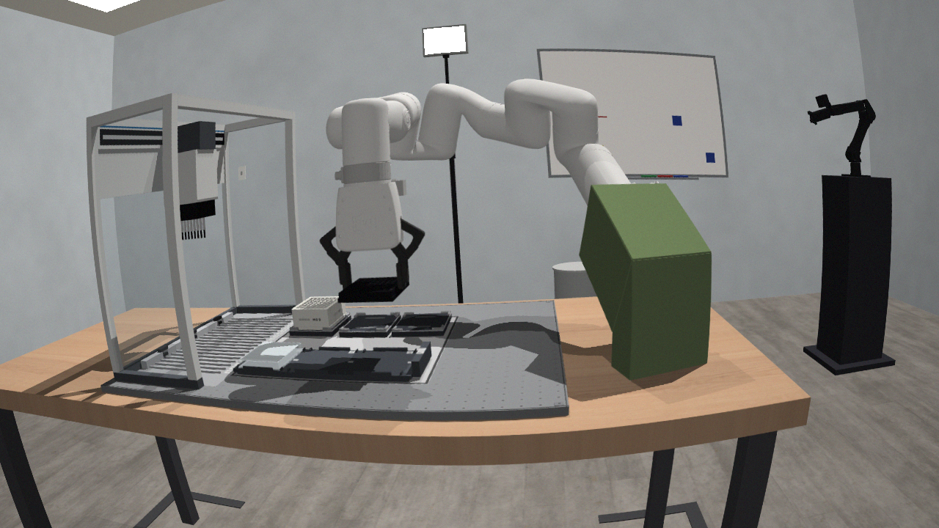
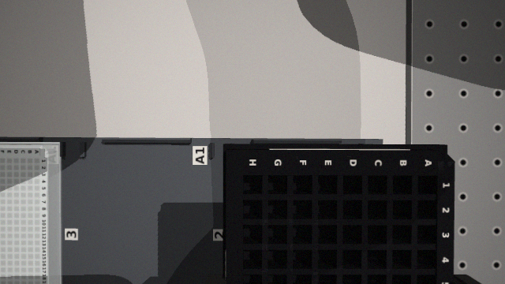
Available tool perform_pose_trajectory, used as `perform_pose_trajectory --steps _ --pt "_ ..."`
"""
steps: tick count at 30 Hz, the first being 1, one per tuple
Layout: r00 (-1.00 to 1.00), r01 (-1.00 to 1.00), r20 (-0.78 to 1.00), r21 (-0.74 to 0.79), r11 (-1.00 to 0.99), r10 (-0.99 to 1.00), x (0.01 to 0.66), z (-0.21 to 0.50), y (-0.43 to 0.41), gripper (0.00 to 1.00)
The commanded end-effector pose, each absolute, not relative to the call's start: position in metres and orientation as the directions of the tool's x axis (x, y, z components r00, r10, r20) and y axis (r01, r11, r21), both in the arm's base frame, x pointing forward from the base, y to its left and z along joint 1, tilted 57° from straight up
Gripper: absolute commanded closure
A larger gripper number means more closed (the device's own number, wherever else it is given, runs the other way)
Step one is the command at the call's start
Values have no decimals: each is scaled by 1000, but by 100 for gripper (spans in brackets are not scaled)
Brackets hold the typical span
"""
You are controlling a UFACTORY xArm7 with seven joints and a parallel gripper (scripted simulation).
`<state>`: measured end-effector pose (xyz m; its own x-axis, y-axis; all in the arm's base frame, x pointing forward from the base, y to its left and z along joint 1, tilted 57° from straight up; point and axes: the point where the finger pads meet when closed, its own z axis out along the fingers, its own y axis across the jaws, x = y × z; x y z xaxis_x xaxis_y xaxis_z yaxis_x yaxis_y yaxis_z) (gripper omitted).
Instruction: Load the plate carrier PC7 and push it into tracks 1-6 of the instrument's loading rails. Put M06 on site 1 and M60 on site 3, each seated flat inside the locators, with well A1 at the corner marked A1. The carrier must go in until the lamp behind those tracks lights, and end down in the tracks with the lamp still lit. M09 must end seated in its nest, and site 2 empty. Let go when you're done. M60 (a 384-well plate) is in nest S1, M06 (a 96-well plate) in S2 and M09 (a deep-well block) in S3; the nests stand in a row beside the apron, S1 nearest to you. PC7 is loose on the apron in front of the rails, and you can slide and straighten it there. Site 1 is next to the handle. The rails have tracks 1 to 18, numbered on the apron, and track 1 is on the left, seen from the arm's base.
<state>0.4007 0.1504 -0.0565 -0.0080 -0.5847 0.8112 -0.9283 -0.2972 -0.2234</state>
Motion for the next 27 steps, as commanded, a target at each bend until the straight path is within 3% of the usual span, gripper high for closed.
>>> perform_pose_trajectory --steps 1,27 --pt "-9 -927 809 -227 -299 -588 401 -57 155 100" --pt "-9 -927 809 -227 -299 -588 405 -64 146 100"
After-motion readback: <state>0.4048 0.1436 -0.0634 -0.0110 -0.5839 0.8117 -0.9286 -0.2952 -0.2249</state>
